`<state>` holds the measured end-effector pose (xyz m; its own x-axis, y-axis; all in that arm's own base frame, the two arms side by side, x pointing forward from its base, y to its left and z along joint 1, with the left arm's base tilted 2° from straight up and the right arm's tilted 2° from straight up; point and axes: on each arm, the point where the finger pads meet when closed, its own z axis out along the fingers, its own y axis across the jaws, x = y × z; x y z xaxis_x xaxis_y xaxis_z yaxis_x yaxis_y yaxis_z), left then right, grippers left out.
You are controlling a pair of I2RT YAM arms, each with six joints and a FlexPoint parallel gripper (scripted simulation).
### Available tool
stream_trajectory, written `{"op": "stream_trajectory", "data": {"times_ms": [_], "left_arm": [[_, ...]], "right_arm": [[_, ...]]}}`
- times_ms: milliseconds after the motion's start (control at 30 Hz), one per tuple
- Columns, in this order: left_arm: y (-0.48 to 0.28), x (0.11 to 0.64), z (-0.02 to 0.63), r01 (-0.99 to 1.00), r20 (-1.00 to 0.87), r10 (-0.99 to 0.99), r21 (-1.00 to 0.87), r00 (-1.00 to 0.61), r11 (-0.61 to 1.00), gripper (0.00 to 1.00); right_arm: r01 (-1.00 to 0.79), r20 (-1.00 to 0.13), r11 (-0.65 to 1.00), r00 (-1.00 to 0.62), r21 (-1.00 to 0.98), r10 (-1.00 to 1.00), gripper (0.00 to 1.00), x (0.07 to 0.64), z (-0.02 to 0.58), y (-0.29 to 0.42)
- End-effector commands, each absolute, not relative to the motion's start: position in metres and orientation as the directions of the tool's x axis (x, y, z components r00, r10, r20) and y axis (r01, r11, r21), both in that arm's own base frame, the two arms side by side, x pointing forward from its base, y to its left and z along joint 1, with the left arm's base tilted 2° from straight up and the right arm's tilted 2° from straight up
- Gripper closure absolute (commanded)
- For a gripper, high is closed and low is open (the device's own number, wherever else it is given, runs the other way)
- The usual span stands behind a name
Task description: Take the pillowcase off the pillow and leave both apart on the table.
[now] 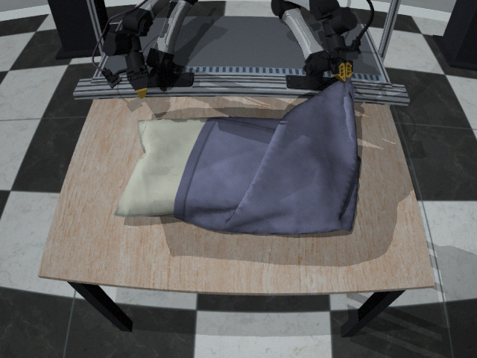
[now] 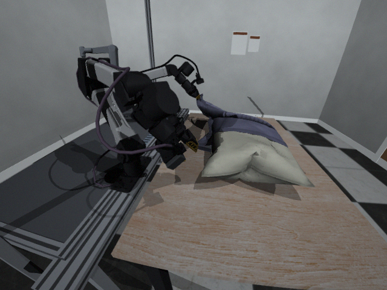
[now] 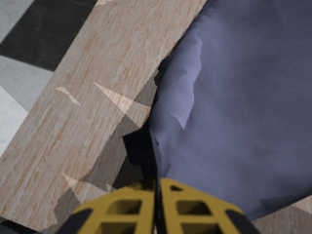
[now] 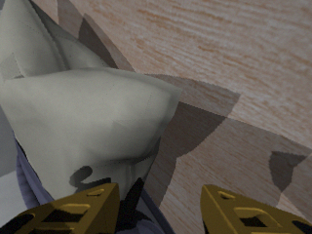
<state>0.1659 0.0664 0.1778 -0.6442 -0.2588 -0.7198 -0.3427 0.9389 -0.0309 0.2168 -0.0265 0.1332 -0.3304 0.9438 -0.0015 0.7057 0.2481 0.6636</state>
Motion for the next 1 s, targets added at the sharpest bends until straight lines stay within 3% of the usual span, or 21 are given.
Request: {"op": "stream_trajectory", "data": {"times_ms": [0, 967], "left_arm": [[0.066, 0.167, 0.182, -0.332, -0.723, -0.246, -0.024, -0.646, 0.943, 1.00], [0.066, 0.167, 0.182, -0.332, -0.723, -0.246, -0.024, -0.646, 0.943, 1.00]], "right_arm": [[0.711, -0.006, 0.238, -0.312, 0.662, 0.950, 0.55, 0.223, 0.126, -0.029], [0.717, -0.004, 0.234, -0.308, 0.657, 0.951, 0.55, 0.251, 0.092, -0.020]]}}
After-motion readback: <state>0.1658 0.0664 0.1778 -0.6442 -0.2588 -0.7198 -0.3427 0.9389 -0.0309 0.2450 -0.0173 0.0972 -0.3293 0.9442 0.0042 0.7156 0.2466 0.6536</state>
